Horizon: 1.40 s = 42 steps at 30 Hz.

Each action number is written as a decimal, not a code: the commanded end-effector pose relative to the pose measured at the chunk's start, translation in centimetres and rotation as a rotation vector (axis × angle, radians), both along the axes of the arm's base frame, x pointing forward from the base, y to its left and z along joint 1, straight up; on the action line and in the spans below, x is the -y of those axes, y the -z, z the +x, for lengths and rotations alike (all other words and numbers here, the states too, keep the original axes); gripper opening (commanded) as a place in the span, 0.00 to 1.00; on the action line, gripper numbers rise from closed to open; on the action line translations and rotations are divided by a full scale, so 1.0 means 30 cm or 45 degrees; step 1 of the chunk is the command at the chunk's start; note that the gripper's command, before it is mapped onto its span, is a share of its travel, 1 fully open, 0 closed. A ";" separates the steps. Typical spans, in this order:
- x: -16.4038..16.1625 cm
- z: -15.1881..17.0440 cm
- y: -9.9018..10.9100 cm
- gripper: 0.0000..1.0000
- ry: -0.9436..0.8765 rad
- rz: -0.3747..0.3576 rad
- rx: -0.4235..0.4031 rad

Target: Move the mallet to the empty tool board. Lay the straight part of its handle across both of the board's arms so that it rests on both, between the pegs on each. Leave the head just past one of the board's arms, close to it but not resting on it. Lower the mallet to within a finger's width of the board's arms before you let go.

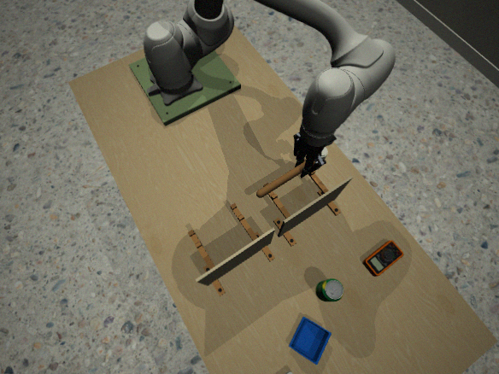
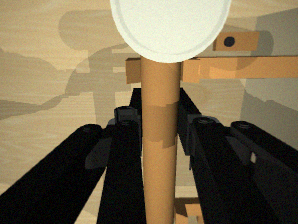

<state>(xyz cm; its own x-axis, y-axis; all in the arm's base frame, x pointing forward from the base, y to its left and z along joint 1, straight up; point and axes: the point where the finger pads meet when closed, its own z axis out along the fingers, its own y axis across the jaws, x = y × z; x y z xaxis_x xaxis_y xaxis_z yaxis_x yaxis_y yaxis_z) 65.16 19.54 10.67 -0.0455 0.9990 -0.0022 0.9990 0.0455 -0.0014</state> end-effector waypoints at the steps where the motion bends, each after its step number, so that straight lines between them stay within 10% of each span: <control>1: -0.002 0.005 0.017 0.10 0.000 0.002 0.004; 30: -0.002 0.009 0.069 0.10 0.000 0.002 0.004; 31: -0.002 0.009 0.069 1.00 0.000 0.002 0.004; 42: -0.002 0.009 0.069 1.00 0.000 0.002 0.004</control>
<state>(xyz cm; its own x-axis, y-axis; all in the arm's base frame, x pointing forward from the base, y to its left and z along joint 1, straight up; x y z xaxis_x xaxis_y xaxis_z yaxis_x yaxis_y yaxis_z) 65.39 19.59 8.50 -0.0453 0.9990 -0.0017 0.9990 0.0453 0.0004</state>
